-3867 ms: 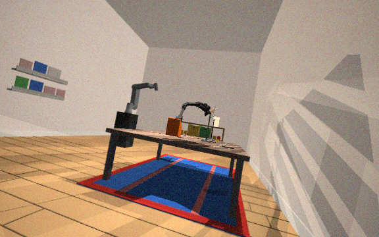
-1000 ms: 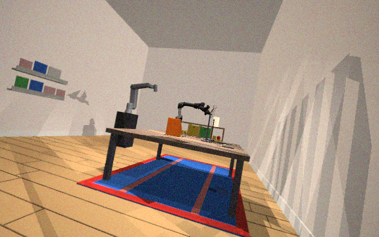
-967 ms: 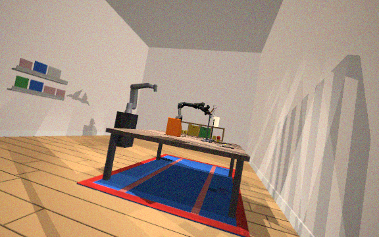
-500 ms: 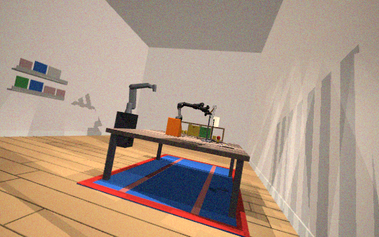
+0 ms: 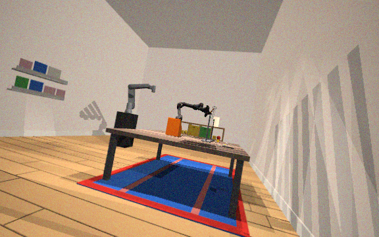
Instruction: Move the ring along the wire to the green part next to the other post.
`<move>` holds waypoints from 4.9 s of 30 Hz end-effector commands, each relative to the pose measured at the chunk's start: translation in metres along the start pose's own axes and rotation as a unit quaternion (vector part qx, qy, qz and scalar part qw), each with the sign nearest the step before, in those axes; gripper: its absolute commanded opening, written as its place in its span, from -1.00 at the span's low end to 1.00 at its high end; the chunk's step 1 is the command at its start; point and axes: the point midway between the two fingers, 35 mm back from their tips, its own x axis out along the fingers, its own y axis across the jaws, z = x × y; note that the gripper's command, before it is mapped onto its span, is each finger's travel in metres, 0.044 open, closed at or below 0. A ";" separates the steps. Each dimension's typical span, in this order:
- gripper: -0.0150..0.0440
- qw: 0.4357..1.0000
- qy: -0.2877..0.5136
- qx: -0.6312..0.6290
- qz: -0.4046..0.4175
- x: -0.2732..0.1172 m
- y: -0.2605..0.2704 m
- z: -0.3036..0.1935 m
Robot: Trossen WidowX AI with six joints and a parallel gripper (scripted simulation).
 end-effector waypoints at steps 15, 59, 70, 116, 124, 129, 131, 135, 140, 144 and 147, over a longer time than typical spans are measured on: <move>-1.00 0.993 -0.014 0.097 0.059 -0.003 0.010 0.000; -1.00 0.925 -0.043 0.329 0.187 -0.005 0.024 0.006; -1.00 0.896 -0.049 0.384 0.217 -0.006 0.027 0.009; -1.00 0.810 -0.061 0.508 0.287 -0.002 0.028 0.000; -1.00 0.841 -0.056 0.468 0.266 0.006 0.020 -0.016; -1.00 0.866 -0.051 0.431 0.246 0.012 0.012 -0.028; -1.00 0.874 -0.050 0.420 0.240 0.014 0.010 -0.032; -1.00 0.895 -0.046 0.386 0.221 0.018 0.001 -0.041; -1.00 0.917 -0.040 0.345 0.198 0.022 -0.009 -0.051; -1.00 0.934 -0.036 0.308 0.178 0.026 -0.019 -0.059; -1.00 0.945 -0.032 0.280 0.163 0.028 -0.028 -0.065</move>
